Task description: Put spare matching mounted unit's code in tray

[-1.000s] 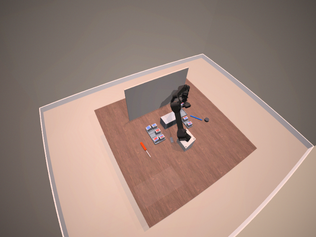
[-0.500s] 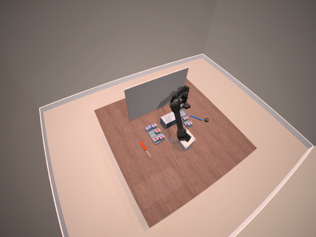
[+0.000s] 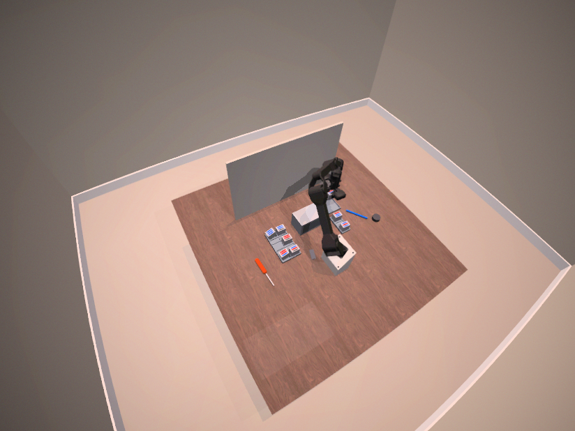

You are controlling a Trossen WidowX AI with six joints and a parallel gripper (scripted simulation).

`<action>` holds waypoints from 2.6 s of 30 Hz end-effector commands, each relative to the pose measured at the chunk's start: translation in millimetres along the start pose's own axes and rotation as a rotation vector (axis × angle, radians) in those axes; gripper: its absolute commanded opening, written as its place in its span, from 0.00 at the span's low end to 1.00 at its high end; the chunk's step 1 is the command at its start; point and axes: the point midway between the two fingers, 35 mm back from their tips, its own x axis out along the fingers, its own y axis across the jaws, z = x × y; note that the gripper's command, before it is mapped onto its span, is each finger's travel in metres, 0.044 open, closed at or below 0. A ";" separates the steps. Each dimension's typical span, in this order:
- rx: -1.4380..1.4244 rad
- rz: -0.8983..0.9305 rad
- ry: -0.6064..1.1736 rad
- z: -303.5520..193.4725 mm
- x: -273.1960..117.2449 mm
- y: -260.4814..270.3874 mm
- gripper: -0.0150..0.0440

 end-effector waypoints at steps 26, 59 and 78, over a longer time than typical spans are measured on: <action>0.004 -0.001 -0.005 1.4 29.5 1.2 0.25; 0.003 -0.001 -0.009 4.0 61.4 5.4 0.25; -0.002 0.001 -0.008 4.8 71.1 7.2 0.48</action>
